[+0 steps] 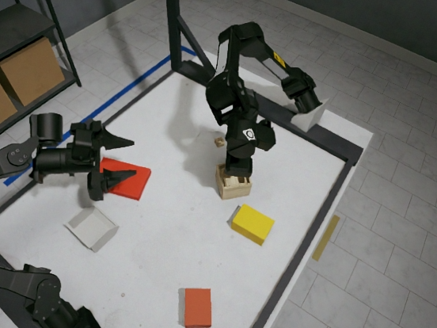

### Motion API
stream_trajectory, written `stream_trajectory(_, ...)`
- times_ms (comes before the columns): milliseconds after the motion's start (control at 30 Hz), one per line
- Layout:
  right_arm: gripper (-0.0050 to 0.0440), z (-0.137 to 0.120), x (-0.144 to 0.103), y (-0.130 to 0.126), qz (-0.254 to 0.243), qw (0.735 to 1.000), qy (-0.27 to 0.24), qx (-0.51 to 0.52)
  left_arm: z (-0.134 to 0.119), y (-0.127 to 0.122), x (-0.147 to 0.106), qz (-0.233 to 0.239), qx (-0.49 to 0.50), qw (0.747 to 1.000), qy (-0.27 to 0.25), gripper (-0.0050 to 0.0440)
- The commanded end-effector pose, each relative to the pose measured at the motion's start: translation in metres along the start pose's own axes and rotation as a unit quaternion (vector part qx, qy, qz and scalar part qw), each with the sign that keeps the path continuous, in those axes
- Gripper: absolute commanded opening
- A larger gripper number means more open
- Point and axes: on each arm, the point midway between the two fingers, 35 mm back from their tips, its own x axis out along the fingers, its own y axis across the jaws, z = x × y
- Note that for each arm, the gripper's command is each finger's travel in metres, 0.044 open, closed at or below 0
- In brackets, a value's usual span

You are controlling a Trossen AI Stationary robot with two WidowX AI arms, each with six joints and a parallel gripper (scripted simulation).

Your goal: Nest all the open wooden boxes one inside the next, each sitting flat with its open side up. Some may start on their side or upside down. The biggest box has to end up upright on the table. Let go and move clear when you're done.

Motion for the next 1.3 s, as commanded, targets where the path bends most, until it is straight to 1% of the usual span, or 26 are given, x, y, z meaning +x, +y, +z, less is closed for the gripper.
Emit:
stream_trajectory(0,0.0400,0.000,-0.002,0.001,0.003,1.000,-0.001,0.003,-0.003,-0.002,-0.006,-0.012,-0.061,0.998,0.003,0.0168)
stream_trajectory(133,0.0400,0.000,-0.002,0.001,0.003,1.000,-0.001,0.003,-0.003,-0.002,-0.006,-0.012,-0.124,0.992,0.004,0.0168)
stream_trajectory(233,0.0400,0.000,-0.002,0.001,0.003,1.000,-0.001,0.003,-0.003,-0.002,-0.006,-0.012,-0.145,0.989,0.004,0.0168)
stream_trajectory(633,0.0400,0.000,-0.002,0.001,0.003,1.000,-0.001,0.003,-0.006,0.001,-0.001,-0.011,-0.143,0.990,0.005,0.0168)
stream_trajectory(1267,0.0400,0.000,-0.002,0.001,0.003,1.000,-0.001,0.003,-0.006,0.001,0.019,-0.011,-0.143,0.990,0.006,0.0168)
